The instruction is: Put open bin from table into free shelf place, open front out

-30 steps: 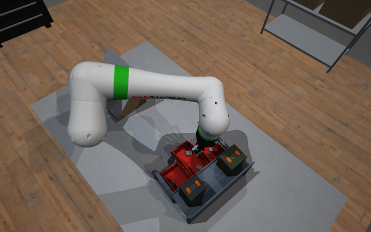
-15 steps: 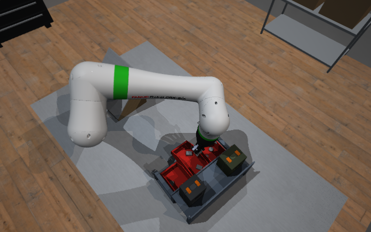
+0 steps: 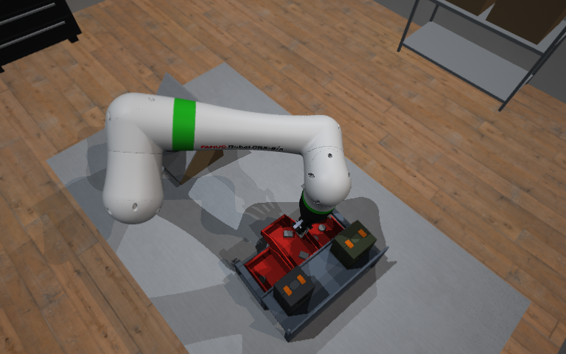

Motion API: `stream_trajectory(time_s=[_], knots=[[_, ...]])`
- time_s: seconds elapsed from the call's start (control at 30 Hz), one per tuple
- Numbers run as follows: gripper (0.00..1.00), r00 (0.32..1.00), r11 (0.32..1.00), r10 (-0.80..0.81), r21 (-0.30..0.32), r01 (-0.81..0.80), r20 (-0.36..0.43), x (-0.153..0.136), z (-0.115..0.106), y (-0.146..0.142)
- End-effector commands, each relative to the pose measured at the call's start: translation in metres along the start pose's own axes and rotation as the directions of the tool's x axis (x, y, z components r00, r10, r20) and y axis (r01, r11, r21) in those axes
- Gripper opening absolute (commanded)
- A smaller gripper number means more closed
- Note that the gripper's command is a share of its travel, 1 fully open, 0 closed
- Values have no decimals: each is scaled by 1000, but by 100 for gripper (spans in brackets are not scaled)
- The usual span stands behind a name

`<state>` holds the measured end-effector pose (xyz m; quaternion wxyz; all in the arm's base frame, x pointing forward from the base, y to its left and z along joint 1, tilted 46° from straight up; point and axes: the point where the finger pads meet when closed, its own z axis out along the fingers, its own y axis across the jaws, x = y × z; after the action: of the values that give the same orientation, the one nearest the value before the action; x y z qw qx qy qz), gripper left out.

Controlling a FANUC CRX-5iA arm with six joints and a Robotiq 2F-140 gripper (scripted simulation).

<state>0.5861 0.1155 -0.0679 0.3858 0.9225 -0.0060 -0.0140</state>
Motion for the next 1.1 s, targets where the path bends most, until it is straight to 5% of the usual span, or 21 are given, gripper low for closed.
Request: stream_trajectory(time_s=[0.0, 1.07], knots=[[6, 1000, 1000, 0, 0, 0, 0, 0, -3, 0], [6, 1000, 1000, 0, 0, 0, 0, -6, -51, 0]])
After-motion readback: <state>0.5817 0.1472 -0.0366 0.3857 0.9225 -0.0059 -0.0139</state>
